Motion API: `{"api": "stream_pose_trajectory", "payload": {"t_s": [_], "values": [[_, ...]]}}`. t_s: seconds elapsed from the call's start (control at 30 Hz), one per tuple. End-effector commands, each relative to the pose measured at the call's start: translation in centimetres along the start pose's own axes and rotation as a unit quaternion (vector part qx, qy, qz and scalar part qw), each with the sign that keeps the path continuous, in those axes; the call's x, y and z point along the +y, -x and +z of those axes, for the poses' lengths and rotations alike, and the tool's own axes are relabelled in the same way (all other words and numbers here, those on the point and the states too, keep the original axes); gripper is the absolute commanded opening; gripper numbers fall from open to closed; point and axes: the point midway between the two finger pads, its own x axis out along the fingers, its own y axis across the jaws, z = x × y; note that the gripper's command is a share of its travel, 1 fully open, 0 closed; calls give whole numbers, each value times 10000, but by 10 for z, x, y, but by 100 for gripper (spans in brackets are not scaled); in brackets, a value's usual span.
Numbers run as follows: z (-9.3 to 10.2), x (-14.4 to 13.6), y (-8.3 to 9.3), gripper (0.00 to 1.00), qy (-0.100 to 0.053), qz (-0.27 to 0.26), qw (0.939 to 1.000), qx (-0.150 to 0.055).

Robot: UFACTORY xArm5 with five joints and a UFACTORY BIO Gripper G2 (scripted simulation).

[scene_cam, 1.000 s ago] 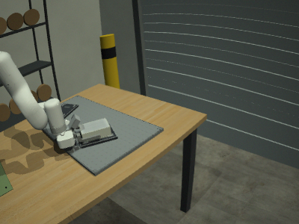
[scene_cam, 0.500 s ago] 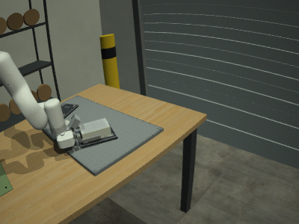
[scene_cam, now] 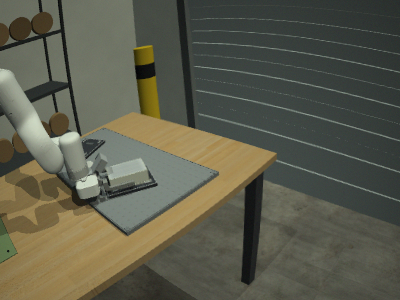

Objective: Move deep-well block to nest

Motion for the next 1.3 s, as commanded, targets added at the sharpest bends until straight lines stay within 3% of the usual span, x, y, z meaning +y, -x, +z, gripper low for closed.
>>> {"api": "stream_pose_trajectory", "payload": {"t_s": [0.0,0.87,1.27], "values": [[2,0,-1,37,-4,0,10000,-19],[66,0,-1,37,-4,0,10000,-19],[81,0,-1,37,-4,0,10000,-19]]}}
